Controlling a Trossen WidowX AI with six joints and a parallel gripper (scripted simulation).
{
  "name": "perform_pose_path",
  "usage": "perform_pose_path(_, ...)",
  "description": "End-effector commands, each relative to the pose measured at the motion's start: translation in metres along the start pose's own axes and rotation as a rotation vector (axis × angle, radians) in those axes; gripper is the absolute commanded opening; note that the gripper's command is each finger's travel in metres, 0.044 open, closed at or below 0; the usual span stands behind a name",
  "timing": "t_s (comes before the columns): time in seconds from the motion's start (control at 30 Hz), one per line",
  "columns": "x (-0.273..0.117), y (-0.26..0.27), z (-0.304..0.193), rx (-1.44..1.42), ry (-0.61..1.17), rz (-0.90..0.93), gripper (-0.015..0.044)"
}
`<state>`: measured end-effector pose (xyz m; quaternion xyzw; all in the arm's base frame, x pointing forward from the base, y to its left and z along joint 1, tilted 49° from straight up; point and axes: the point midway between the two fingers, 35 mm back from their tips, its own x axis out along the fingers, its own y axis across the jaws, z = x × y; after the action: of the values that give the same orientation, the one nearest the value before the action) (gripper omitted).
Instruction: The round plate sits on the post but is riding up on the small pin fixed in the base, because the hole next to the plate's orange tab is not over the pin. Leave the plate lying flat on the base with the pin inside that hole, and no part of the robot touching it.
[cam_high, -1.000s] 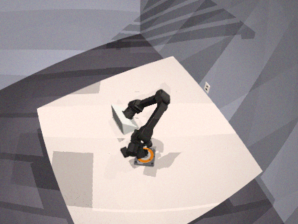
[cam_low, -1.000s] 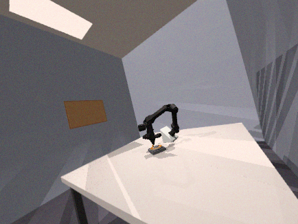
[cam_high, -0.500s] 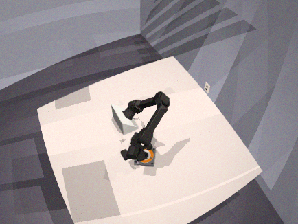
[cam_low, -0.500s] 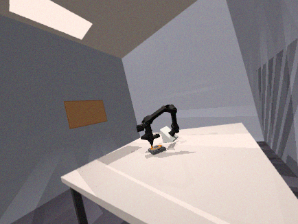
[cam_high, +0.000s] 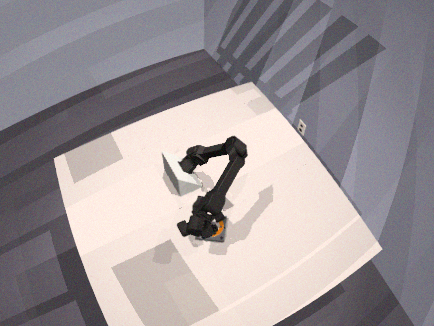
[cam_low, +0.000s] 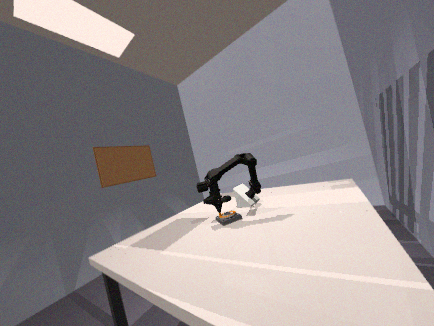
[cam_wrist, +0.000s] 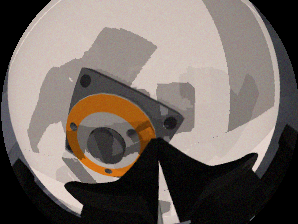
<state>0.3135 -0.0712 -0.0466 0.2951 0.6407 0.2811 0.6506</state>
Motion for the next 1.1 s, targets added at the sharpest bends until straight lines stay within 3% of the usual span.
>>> perform_pose_path(0.0, 0.004, 0.001, 0.006, 0.003, 0.005, 0.007, 0.0000)
perform_pose_path(1.07, 0.002, 0.026, 0.039, 0.003, 0.004, 0.009, 0.0000)
